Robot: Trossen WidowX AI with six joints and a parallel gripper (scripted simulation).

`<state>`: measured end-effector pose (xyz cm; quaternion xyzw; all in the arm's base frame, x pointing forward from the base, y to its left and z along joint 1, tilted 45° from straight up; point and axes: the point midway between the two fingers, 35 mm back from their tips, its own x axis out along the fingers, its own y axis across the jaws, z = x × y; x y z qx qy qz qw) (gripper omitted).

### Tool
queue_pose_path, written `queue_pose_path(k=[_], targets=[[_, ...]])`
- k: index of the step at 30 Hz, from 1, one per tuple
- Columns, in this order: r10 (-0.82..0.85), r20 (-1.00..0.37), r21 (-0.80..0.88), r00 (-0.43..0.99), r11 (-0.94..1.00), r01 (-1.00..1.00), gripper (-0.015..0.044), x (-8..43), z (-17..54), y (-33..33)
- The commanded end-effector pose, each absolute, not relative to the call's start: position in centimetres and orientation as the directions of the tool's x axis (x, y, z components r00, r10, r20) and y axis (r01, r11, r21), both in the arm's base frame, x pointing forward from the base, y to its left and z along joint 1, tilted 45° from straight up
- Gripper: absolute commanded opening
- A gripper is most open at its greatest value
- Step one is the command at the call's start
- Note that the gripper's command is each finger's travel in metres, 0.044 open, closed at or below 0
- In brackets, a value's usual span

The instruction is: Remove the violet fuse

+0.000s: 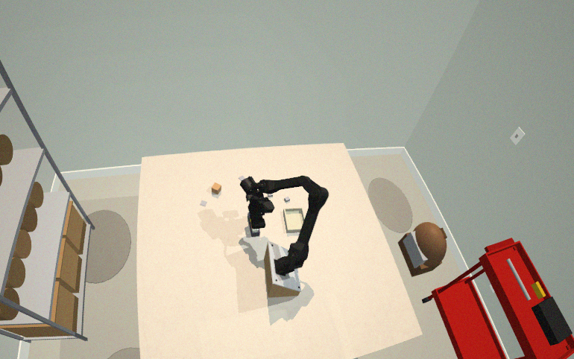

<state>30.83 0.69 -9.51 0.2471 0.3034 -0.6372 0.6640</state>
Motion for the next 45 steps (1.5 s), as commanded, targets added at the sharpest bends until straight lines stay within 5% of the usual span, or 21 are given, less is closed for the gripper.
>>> queue_pose_path(k=[1,33,45], targets=[[-0.694,-0.72,-0.054,0.003,0.061,0.997,0.0,30.9,-9.4,0.9],[-0.694,-0.72,-0.055,0.003,0.062,0.997,0.0,30.8,-7.2,3.0],[-0.678,-0.735,-0.055,0.006,0.068,0.996,0.0,33.2,-1.7,-2.4]])
